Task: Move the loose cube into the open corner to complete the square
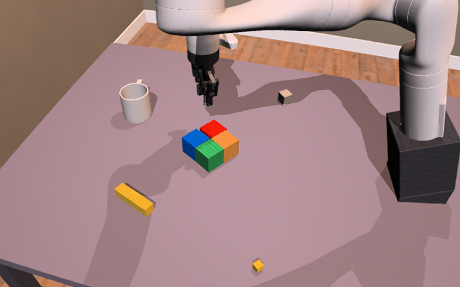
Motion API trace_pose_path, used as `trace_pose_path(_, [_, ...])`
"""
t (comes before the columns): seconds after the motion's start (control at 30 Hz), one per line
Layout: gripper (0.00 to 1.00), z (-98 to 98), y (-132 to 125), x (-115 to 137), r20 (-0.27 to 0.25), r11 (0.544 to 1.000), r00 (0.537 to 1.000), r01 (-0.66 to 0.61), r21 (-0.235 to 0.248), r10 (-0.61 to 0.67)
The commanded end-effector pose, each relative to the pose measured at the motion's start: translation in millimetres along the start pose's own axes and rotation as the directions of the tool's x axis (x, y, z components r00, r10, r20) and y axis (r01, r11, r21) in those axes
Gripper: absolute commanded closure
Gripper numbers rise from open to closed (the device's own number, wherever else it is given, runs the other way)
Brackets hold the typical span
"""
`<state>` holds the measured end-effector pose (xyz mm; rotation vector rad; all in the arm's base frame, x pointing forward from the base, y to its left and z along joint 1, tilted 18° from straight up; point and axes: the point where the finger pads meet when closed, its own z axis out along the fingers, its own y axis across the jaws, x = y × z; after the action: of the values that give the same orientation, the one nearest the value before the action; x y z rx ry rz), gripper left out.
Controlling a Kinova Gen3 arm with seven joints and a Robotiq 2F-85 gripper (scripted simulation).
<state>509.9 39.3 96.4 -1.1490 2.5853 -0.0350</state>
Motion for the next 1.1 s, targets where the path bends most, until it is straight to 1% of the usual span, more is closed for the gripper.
trace_pose_path(0.0, [0.46,0.0,1,1,0.008,0.997,0.997,-0.073,-0.004,0.073])
trace_pose_path(0.03, [0.46,0.0,1,1,0.008,0.997,0.997,-0.073,-0.004,0.073])
trace_pose_path(0.23, [0.46,0.8,3,5,0.009,0.972,0.972,-0.235,-0.006,0.235])
trace_pose_path(0.4, [0.46,1.5,5,9,0.01,0.924,0.924,-0.382,-0.008,0.383])
trace_pose_path(0.53, [0.46,2.0,6,13,0.009,0.864,0.864,-0.504,-0.01,0.504])
trace_pose_path(0.6, [0.46,2.0,6,13,0.009,0.864,0.864,-0.504,-0.01,0.504])
trace_pose_path(0.7, [0.46,2.4,8,16,0.009,0.805,0.805,-0.593,-0.012,0.593])
trace_pose_path(0.83, [0.46,2.8,10,20,0.007,0.709,0.709,-0.705,-0.013,0.705])
trace_pose_path(0.93, [0.46,3.0,11,23,0.006,0.624,0.624,-0.782,-0.015,0.782])
trace_pose_path(1.07, [0.46,3.3,14,27,0.004,0.495,0.495,-0.869,-0.016,0.869])
